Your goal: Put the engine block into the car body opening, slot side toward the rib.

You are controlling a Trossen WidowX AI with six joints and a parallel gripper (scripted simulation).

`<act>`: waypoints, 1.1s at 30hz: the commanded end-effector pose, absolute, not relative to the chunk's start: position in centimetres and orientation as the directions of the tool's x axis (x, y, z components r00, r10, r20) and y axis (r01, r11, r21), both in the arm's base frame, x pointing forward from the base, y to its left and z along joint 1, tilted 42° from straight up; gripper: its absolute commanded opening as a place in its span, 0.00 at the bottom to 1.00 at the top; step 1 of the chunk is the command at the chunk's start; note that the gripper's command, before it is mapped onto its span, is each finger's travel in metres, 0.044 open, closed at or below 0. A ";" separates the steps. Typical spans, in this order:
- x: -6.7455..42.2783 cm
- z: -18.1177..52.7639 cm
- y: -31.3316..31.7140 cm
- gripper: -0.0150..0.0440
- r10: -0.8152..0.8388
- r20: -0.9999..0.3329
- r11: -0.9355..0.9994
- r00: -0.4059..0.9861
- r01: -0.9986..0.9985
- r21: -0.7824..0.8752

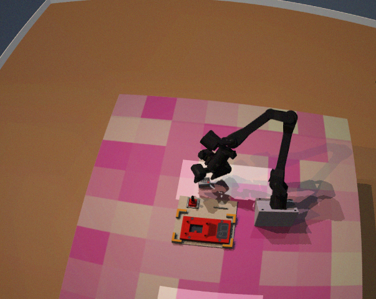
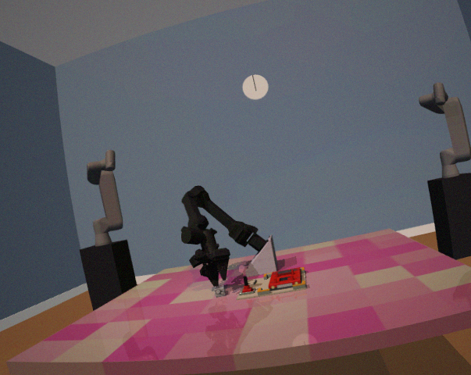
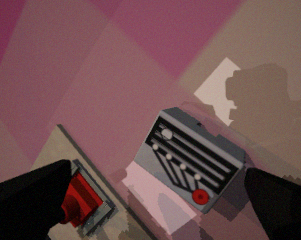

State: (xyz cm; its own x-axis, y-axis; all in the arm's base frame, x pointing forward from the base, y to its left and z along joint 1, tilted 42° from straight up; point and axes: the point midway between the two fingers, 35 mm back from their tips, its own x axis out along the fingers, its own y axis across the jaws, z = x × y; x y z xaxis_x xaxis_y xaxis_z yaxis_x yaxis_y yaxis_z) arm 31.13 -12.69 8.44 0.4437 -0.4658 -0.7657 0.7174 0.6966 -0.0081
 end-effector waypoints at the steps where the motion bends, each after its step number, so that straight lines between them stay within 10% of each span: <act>1: 31.4 8.6 -12.7 1.00 -0.479 -0.773 0.605 0.416 0.794 0.052; 33: 31.9 9.2 -12.1 1.00 -0.575 -0.798 -0.354 0.178 0.826 0.439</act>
State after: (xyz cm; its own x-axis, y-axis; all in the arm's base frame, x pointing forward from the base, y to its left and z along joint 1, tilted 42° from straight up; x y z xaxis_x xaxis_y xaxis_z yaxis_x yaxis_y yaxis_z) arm 31.65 -12.10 8.89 0.1963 -0.5611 -0.8042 0.8724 -0.2744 0.4044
